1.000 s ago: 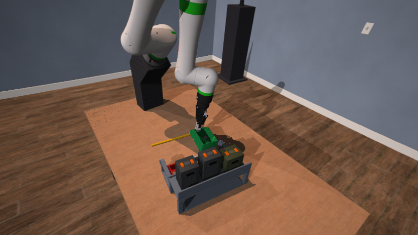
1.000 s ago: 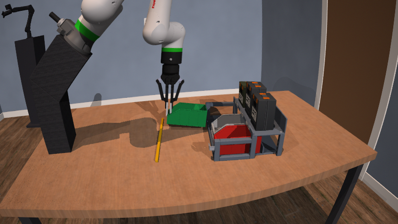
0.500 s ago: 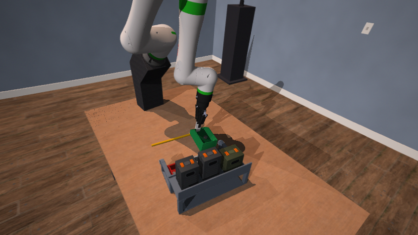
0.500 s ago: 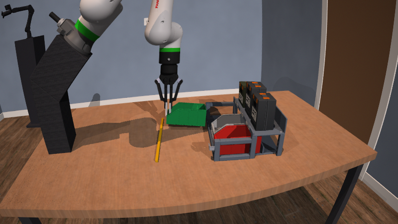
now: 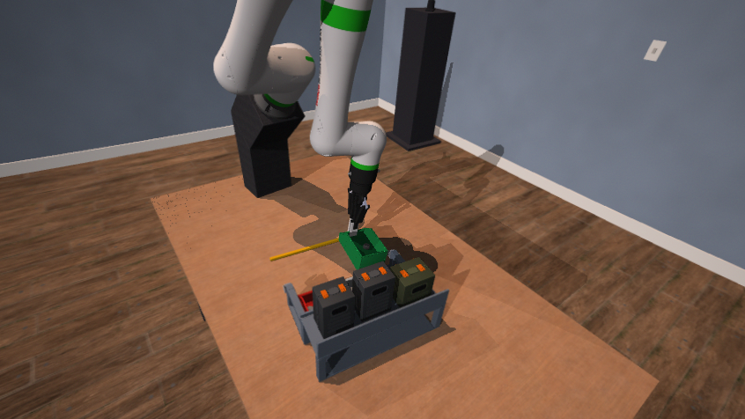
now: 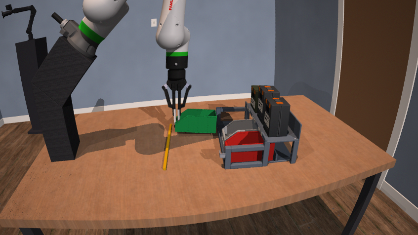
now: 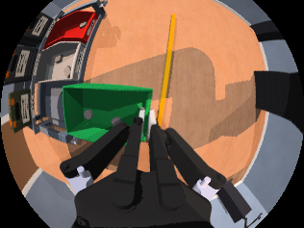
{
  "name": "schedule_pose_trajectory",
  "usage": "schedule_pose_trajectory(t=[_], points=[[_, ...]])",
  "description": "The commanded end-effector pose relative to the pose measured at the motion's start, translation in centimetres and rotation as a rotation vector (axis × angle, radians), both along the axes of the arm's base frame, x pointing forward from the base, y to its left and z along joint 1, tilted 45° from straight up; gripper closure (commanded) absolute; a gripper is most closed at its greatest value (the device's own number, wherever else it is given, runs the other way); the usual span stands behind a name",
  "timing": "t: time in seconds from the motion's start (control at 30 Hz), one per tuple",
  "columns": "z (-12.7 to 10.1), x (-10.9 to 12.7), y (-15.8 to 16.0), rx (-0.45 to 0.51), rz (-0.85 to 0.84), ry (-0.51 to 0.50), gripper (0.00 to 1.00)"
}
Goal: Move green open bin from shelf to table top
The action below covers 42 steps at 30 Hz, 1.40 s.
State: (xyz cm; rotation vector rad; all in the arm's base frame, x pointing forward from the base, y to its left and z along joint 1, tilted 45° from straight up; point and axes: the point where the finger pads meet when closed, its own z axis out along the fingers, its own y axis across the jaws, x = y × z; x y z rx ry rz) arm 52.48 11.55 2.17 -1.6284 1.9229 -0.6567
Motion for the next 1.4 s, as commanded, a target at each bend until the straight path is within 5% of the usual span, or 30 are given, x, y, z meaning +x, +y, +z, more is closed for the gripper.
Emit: schedule_pose_trajectory(t=[0.0,0.1,0.13,0.27,0.67,0.7,0.83,1.37], points=[[0.0,0.0,0.0,0.082,0.071,-0.043,1.00],[0.0,0.0,0.0,0.082,0.071,-0.043,1.00],[-0.1,0.1,0.0,0.017,0.014,-0.014,1.00],[-0.6,0.6,0.1,0.082,0.071,-0.043,1.00],[-0.6,0.6,0.1,0.082,0.071,-0.043,1.00],[-0.7,0.7,0.1,0.021,0.018,-0.036,1.00],[-1.1,1.1,0.1,0.082,0.071,-0.043,1.00],[-1.6,1.5,0.2,0.069,0.059,-0.046,1.00]])
